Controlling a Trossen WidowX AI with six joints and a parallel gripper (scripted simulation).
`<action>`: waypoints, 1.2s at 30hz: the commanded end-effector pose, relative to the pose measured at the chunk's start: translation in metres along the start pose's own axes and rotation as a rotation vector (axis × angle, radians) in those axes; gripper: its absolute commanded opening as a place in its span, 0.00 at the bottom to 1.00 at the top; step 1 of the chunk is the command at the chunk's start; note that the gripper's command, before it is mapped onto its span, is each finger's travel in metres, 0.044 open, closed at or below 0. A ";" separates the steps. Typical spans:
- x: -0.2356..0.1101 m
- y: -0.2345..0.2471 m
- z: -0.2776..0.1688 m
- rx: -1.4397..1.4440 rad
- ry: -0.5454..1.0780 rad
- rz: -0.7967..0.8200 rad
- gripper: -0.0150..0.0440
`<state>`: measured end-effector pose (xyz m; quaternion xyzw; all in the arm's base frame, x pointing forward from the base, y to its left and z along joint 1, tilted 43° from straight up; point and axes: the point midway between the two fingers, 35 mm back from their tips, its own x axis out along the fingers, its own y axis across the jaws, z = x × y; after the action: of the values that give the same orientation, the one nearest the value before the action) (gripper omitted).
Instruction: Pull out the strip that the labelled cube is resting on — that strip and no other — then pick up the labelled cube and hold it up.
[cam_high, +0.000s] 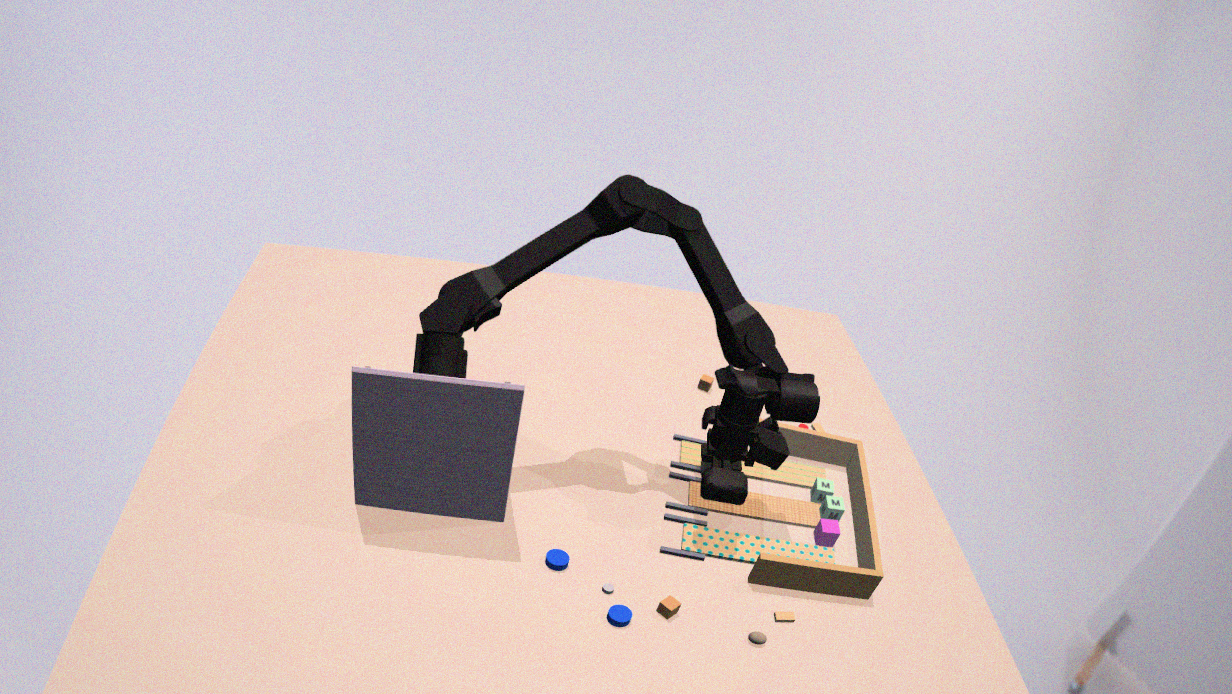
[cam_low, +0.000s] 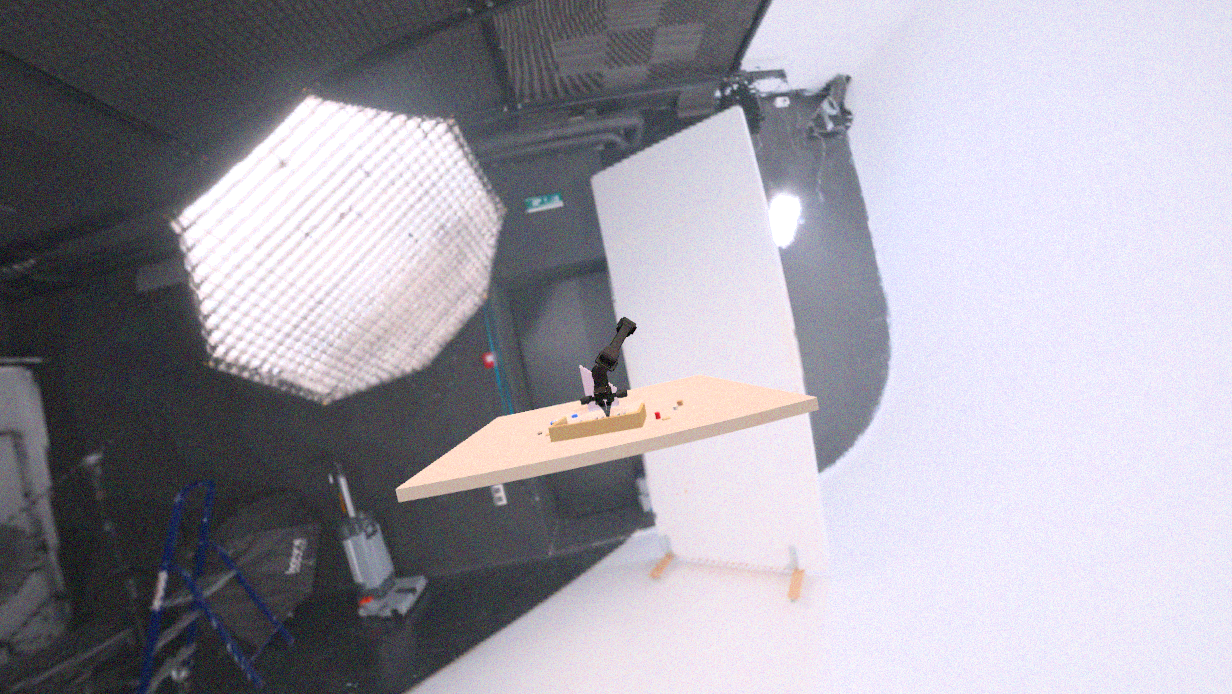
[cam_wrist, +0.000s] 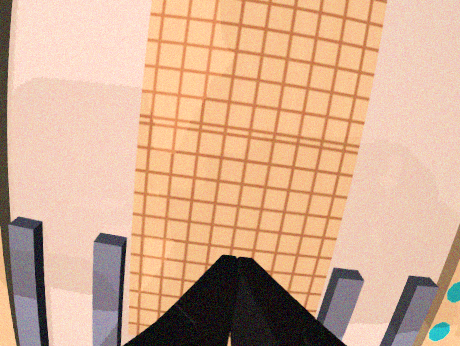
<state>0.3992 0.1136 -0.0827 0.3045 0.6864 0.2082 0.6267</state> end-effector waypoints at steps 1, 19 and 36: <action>0.004 0.002 0.000 -0.001 0.006 0.004 0.25; 0.005 0.003 0.006 -0.002 0.005 0.004 0.25; 0.006 0.002 -0.014 -0.001 0.006 0.004 0.25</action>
<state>0.3966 0.1151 -0.0809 0.3046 0.6805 0.2096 0.6326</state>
